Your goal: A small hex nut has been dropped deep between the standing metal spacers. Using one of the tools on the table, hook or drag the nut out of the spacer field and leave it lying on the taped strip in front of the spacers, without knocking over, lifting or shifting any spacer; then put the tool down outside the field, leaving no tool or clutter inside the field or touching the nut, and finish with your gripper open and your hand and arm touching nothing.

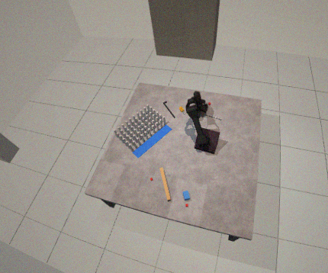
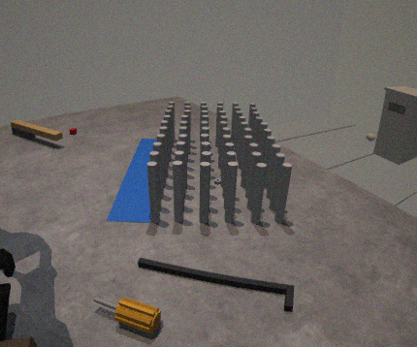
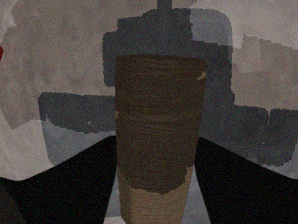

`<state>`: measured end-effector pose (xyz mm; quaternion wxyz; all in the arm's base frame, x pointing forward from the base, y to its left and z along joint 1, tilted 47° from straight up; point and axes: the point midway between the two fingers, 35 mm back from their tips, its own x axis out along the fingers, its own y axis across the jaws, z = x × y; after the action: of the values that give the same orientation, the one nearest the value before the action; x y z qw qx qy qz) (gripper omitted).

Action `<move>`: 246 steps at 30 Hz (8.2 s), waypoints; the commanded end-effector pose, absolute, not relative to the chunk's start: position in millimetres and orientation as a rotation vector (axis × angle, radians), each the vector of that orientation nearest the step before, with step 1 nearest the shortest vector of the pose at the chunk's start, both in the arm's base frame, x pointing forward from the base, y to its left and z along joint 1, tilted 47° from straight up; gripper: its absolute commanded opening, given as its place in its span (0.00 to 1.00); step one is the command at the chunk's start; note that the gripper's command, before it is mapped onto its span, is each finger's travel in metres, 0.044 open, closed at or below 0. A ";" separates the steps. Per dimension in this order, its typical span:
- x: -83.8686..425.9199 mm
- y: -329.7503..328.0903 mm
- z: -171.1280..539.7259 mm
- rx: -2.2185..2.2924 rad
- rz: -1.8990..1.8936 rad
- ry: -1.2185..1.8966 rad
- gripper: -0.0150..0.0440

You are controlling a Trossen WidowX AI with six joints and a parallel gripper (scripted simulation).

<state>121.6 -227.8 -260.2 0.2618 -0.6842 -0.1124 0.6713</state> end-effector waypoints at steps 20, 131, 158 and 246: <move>113.0 -269.6 -218.8 -1.946 1.803 -0.403 0.25; 110.5 -276.0 -213.6 -2.420 1.758 -1.232 1.00; 126.8 -272.8 -213.0 -0.709 -0.982 -4.165 1.00; 138.4 -223.1 -261.4 -0.143 -1.682 -3.985 0.57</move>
<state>137.5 -223.5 -260.8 0.5564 0.0256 0.7642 0.3253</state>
